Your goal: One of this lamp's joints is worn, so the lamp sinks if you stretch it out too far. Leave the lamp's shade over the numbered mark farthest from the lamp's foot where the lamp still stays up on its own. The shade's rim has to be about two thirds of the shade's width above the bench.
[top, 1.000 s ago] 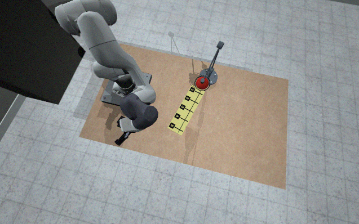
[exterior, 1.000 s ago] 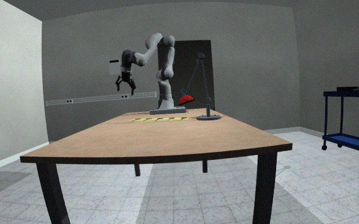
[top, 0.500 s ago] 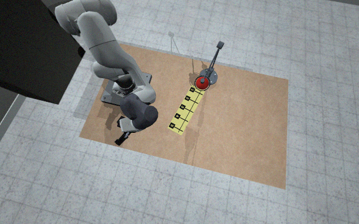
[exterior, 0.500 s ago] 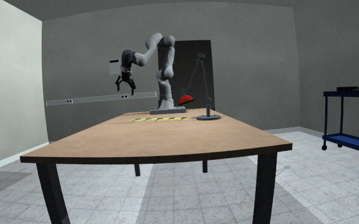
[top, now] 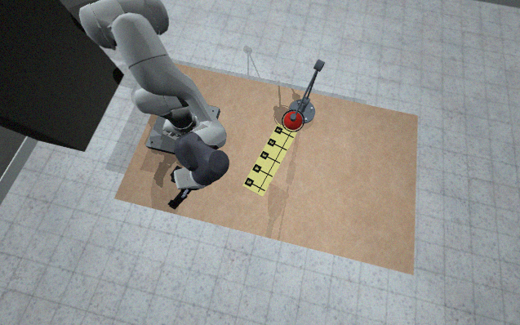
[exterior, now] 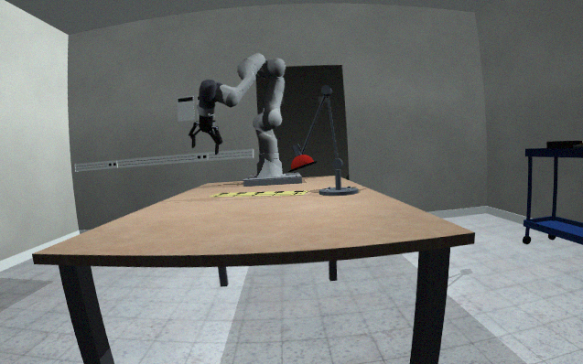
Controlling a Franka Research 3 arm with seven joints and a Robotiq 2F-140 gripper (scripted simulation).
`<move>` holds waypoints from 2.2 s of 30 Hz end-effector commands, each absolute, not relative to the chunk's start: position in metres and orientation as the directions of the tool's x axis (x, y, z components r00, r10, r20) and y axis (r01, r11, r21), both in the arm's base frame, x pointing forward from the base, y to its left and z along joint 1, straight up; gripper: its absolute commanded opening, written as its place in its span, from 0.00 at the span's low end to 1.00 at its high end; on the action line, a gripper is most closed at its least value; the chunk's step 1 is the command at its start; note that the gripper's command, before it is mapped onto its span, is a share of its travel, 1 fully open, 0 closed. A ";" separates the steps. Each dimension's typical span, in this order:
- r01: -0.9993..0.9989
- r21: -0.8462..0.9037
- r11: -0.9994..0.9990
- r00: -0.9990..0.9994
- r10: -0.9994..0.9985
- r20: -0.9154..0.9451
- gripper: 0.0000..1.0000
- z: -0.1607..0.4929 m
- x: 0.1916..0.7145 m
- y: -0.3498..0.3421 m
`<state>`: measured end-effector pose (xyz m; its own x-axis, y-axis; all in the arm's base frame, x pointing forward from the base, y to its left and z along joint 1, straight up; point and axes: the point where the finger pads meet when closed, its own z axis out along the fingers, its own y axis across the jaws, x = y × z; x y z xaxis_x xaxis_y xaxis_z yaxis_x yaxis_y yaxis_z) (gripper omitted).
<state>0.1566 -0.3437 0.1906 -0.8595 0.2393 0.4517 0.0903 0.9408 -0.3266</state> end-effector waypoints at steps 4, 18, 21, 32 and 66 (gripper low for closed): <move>0.001 -0.242 0.970 -0.911 0.101 0.401 1.00 0.198 0.185 -0.310; -0.126 -0.132 0.983 -0.959 -0.086 0.270 1.00 0.218 0.229 -0.246; -0.150 -0.115 0.982 -0.965 -0.120 0.234 1.00 0.226 0.238 -0.230; -0.230 -0.068 0.971 -0.968 -0.221 0.121 1.00 0.250 0.261 -0.184; -0.570 0.021 0.821 -0.787 -0.539 -0.302 1.00 0.368 0.274 -0.037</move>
<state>0.2809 -0.0489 0.3602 -0.8205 -0.4988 -0.2793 -0.5229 0.8523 0.0139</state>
